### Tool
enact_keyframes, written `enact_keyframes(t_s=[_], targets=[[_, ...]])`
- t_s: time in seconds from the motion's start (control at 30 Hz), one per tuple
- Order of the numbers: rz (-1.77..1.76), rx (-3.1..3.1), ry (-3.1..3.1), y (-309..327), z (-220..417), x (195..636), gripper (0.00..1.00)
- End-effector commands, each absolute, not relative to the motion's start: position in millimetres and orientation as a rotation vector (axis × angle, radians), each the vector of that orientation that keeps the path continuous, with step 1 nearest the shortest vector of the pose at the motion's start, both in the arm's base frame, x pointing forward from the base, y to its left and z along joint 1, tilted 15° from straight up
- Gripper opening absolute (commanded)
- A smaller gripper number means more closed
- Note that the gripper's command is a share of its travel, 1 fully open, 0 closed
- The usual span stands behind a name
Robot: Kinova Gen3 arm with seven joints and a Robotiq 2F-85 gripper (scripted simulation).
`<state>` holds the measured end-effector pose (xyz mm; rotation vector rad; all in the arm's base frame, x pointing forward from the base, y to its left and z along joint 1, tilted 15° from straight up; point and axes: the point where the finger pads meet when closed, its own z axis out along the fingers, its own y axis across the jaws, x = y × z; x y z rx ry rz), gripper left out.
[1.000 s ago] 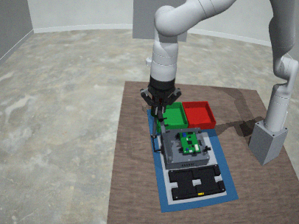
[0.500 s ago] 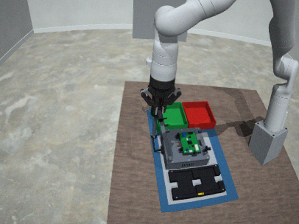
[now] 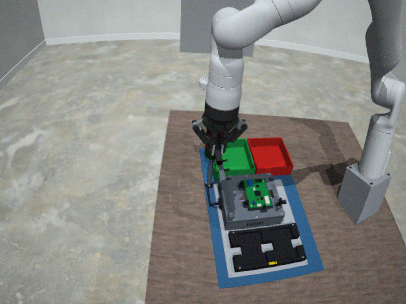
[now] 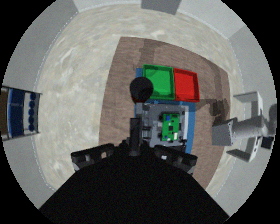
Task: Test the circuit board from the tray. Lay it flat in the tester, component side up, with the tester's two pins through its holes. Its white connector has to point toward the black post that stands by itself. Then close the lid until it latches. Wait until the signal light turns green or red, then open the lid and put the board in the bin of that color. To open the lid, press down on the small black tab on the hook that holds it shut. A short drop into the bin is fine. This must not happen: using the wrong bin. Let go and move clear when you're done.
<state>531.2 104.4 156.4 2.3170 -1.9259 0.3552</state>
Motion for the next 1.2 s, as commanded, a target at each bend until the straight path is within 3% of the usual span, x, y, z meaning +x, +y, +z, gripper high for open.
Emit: enact_keyframes(t_s=[0.0,1.17], targets=[[0.351,2.316,-1.926,104,158,527,0.0],[0.351,2.316,-1.926,94,158,471,0.0]])
